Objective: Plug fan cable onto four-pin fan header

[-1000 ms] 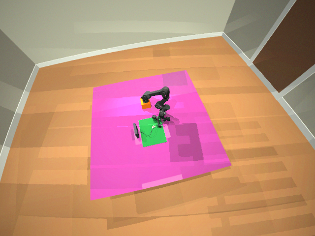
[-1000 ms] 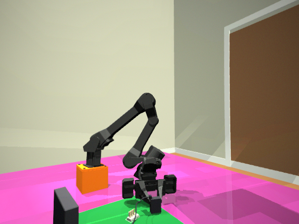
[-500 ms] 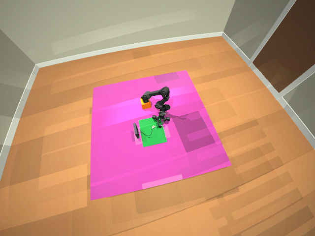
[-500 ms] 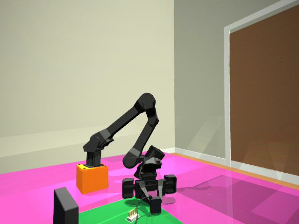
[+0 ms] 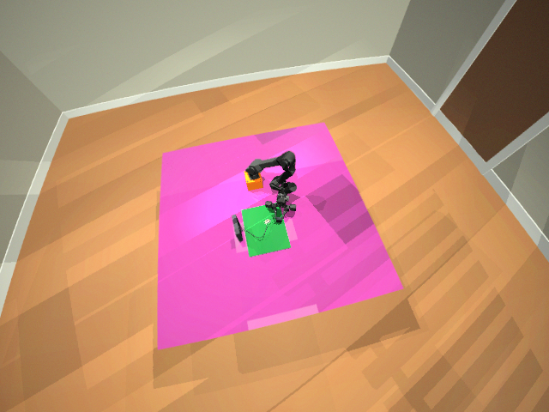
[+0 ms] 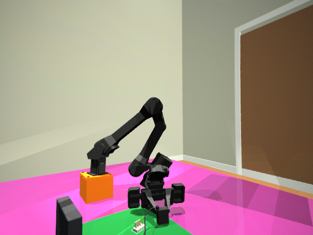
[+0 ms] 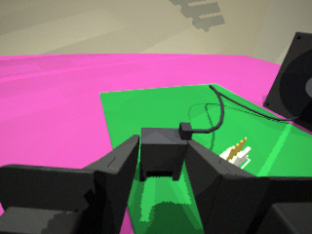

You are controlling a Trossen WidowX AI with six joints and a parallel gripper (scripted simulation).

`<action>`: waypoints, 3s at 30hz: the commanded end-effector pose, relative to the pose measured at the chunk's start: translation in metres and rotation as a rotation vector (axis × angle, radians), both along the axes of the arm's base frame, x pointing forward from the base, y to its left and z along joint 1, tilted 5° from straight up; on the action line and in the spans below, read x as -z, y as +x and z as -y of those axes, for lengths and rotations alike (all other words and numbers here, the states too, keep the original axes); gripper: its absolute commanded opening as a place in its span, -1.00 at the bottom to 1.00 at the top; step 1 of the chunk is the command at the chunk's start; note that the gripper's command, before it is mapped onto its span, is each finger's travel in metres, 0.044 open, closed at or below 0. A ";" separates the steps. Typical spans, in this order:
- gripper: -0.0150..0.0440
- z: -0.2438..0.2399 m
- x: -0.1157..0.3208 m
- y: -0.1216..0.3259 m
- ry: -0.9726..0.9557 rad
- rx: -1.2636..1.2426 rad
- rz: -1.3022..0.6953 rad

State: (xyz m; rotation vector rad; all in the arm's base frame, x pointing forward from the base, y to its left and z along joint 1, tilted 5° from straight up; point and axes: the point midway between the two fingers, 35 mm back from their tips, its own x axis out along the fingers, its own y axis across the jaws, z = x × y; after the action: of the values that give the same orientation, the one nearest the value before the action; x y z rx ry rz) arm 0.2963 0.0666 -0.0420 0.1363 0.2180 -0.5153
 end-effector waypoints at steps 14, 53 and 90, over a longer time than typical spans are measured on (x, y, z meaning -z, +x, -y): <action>0.20 0.000 0.000 0.000 0.000 0.000 0.000; 0.20 -0.034 -0.012 -0.040 0.038 0.026 -0.060; 0.20 -0.030 -0.052 -0.065 0.013 0.102 -0.279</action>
State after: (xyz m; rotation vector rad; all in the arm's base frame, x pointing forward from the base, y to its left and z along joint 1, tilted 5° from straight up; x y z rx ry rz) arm 0.2279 0.0976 0.0117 0.0928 0.4123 -0.6104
